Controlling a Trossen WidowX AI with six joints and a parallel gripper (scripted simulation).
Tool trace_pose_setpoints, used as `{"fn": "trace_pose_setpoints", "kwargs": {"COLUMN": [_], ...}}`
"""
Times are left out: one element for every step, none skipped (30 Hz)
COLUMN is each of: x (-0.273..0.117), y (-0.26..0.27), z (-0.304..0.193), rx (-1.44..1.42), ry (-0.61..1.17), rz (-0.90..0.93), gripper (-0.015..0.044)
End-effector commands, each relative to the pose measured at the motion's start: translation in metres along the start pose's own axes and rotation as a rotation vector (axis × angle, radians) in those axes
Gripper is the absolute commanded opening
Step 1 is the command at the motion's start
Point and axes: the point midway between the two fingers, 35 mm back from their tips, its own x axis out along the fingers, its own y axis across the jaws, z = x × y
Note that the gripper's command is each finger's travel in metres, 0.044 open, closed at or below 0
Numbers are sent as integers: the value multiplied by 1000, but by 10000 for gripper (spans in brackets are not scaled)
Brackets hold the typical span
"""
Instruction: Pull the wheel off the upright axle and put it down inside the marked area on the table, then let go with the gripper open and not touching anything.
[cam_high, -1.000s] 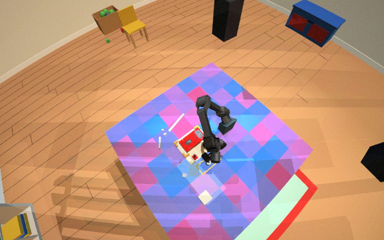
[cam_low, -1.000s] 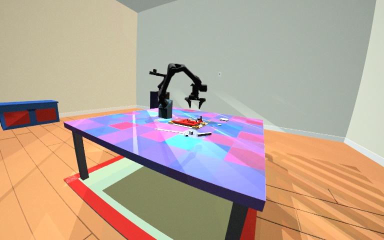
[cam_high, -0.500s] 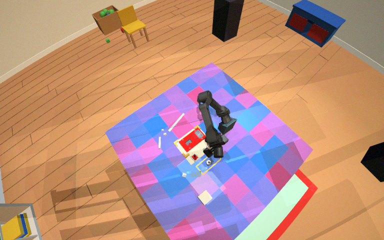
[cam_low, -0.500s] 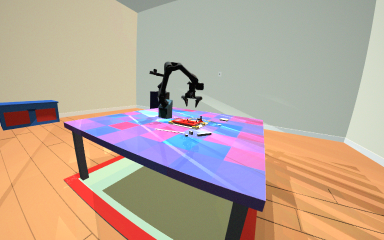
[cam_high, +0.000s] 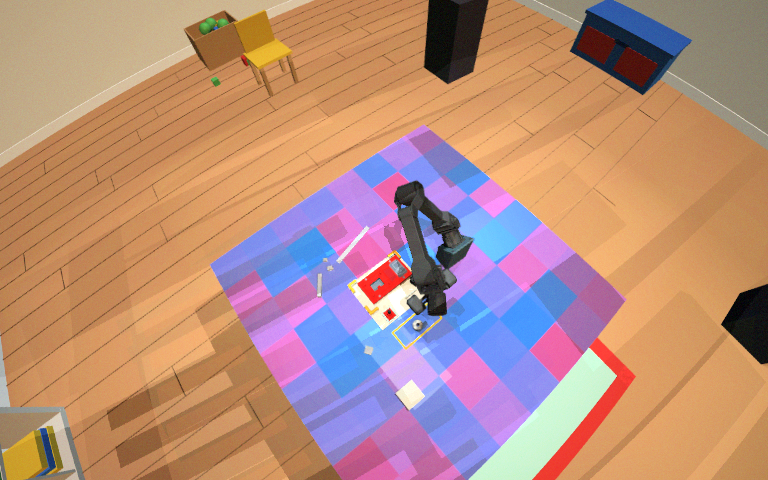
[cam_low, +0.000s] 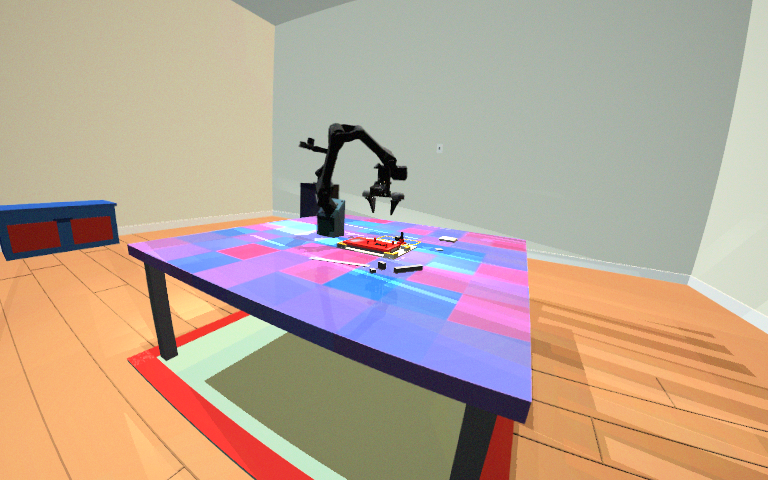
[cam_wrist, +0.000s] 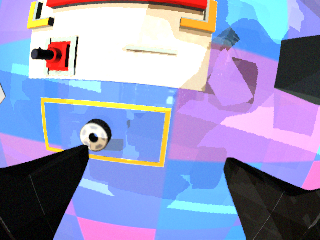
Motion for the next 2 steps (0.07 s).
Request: {"fn": "trace_pose_setpoints", "kwargs": {"x": [0, 0], "y": [-1, -1], "z": [0, 0], "rx": [5, 5], "ry": [2, 2], "rz": [-6, -6], "gripper": [440, 440]}}
